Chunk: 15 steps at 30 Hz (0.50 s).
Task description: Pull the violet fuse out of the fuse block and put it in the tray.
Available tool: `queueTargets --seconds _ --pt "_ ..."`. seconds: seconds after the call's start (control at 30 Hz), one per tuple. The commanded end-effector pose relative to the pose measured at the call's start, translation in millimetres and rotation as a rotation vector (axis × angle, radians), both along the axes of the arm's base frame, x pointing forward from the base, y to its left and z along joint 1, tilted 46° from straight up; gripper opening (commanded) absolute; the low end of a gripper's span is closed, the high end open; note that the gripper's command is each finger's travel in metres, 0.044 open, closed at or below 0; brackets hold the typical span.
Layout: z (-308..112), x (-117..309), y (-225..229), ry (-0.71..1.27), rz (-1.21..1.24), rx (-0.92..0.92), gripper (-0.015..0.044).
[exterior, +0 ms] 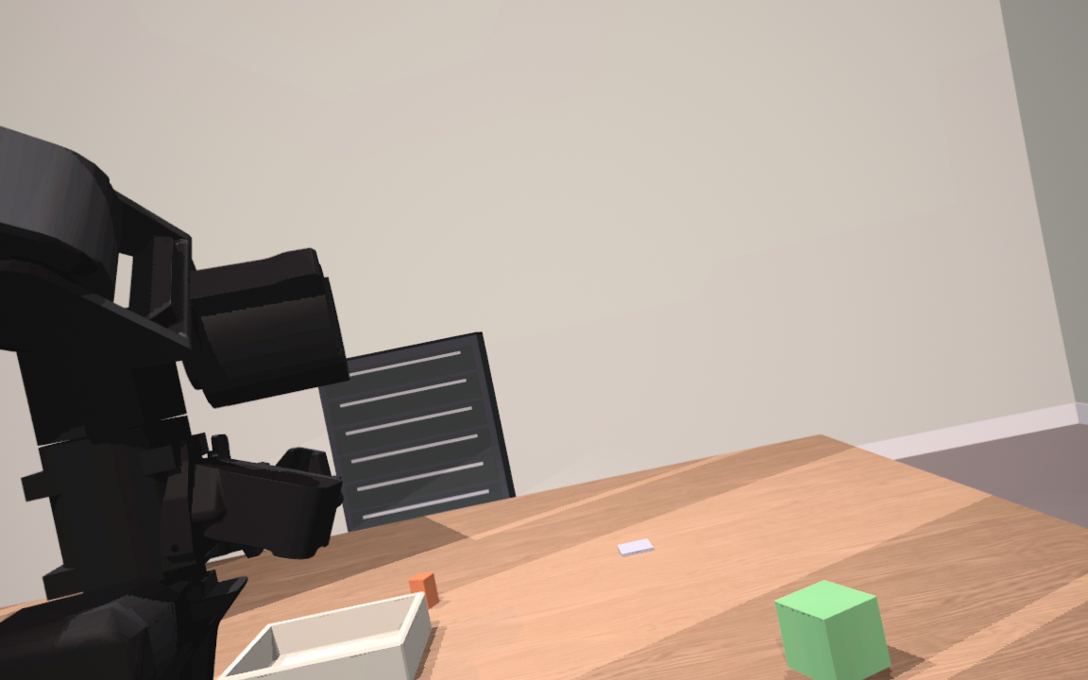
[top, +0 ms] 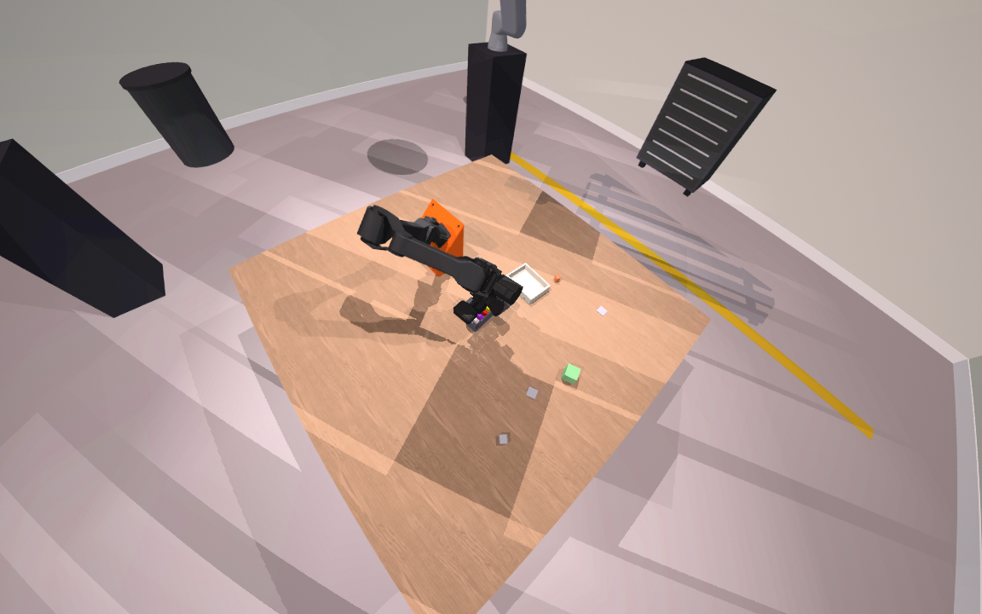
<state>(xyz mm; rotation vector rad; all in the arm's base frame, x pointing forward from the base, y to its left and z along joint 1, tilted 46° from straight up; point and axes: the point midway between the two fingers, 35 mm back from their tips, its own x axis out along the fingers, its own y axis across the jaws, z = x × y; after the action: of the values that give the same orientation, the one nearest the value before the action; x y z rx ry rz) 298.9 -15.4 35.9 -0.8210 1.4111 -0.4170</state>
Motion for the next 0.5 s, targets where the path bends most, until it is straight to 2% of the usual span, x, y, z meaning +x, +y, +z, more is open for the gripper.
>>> queueTargets --seconds 0.0,0.47 --pt "-3.1 -1.1 -3.7 0.005 0.001 -0.007 0.0074" --pt "-11.8 0.4 -13.0 0.005 0.001 -0.008 0.0074"
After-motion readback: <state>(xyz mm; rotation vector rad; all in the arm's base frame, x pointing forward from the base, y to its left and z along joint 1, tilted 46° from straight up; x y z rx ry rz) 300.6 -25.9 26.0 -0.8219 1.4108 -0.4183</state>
